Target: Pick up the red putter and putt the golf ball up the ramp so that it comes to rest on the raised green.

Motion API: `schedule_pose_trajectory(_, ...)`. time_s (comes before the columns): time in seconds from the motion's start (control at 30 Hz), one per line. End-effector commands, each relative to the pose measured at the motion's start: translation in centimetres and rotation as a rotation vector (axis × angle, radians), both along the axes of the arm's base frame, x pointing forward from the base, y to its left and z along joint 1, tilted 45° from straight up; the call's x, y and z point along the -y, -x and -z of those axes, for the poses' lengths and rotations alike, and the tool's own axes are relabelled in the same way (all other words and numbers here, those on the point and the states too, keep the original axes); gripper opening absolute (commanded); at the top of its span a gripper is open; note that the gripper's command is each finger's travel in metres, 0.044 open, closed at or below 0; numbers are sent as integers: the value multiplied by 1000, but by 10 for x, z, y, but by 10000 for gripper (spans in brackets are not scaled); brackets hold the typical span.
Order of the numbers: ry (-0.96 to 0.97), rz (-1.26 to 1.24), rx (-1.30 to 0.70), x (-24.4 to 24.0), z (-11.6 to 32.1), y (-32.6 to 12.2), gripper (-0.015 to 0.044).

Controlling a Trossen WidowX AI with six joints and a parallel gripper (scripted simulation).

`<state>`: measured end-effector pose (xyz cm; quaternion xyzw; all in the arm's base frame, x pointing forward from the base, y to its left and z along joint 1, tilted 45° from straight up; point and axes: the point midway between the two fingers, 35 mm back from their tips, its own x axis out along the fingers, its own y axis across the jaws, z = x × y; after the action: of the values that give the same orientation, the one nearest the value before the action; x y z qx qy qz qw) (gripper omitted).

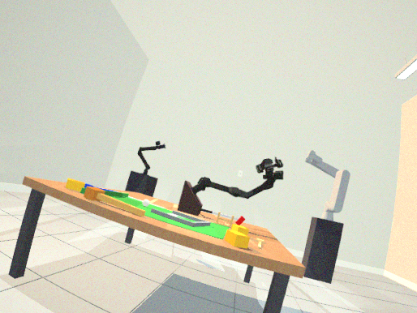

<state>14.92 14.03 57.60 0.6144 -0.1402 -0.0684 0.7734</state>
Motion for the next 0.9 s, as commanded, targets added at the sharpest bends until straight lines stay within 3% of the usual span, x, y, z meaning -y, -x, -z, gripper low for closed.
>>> schedule_pose_trajectory(0.0, 8, 2, -1, 2, -1, 1, 426)
schedule_pose_trajectory(0.27, 221, -97, -100, 91, -7, 15, 440)
schedule_pose_trajectory(0.53, 382, -279, -194, 166, 25, -14, 440)
schedule_pose_trajectory(0.87, 501, -478, -250, 196, 69, -67, 440)
